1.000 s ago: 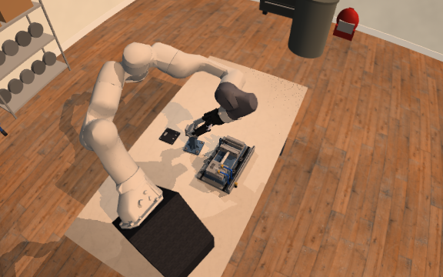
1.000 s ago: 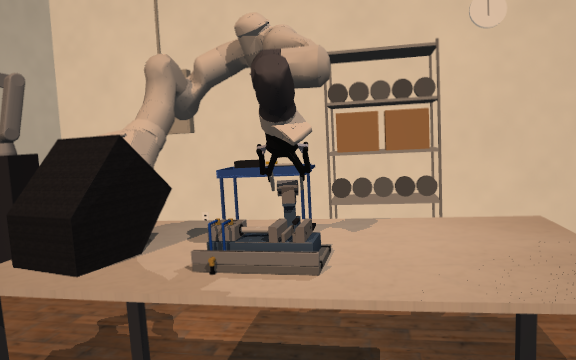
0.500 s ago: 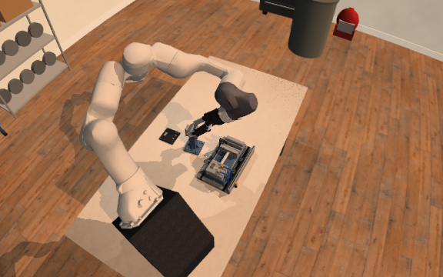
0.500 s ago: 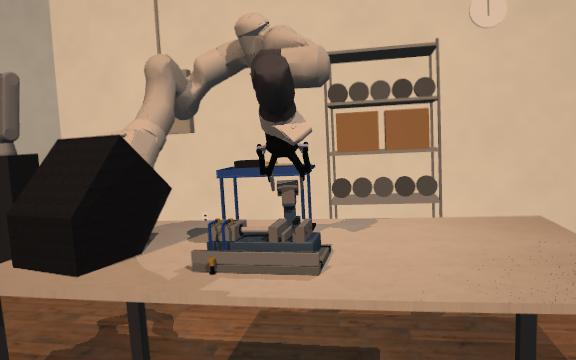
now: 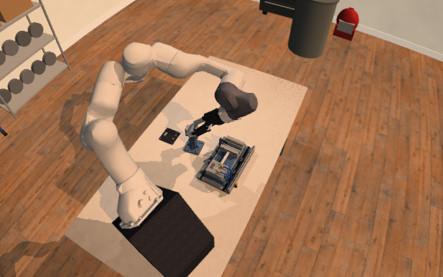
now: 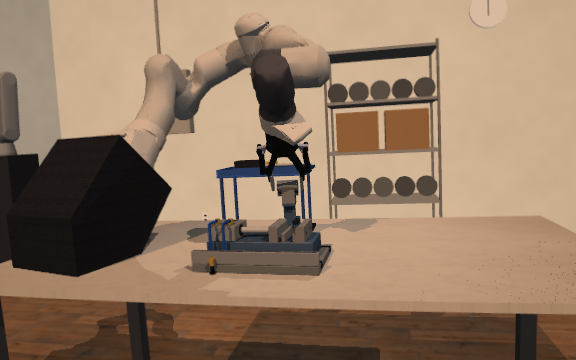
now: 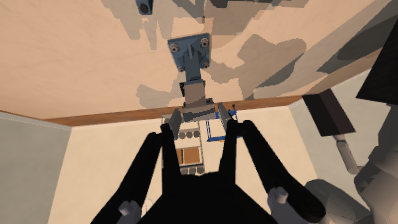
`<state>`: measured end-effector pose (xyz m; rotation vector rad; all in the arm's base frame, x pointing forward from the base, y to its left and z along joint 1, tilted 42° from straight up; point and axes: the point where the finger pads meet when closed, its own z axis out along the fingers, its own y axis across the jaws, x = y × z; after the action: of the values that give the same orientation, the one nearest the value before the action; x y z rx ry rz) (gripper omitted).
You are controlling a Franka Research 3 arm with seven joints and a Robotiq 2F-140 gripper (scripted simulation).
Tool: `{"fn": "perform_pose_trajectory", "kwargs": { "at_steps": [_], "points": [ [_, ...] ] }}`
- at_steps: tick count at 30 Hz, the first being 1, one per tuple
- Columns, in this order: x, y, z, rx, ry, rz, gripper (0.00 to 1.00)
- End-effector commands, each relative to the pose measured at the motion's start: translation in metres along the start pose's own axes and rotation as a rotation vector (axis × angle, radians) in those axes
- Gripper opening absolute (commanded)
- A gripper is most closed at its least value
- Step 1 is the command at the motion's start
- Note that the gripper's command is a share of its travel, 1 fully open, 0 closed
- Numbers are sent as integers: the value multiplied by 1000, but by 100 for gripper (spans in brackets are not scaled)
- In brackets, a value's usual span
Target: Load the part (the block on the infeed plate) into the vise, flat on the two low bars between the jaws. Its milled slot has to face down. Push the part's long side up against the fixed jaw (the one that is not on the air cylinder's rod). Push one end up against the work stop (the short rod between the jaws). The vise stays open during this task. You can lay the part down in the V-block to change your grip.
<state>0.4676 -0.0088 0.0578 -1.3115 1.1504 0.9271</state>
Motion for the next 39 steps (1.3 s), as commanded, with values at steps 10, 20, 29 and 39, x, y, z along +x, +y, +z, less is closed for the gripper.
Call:
{"fn": "perform_pose_trajectory", "kwargs": {
  "at_steps": [10,20,29,39],
  "points": [
    [0,-2,-1,4,1,-7,51],
    [1,-2,0,4,1,-7,51],
    [3,0,2,4,1,-7,51],
    [3,0,2,4,9,-7,51]
  ]
}}
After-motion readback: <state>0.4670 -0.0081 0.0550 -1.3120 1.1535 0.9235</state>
